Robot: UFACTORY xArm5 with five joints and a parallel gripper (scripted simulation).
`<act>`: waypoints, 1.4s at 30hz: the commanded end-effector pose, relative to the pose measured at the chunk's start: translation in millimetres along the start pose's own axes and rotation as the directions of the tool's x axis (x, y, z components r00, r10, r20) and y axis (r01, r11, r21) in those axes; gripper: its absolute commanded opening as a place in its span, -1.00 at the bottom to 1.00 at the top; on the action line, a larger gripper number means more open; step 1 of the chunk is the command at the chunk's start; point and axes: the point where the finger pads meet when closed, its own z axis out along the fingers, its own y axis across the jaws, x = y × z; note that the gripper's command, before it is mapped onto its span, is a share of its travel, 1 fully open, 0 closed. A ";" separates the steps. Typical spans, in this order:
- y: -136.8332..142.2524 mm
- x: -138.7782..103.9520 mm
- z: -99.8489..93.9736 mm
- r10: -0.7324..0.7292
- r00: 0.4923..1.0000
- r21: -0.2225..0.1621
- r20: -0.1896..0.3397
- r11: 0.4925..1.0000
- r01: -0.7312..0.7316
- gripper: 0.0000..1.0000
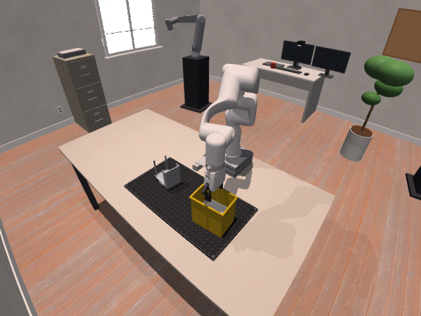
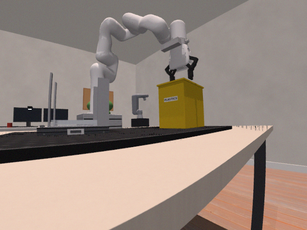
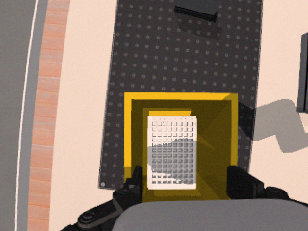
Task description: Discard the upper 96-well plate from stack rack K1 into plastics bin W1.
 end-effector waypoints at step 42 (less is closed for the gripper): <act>-1.1 0.0 -38.9 0.000 1.000 0.004 0.001 1.000 0.000 1.00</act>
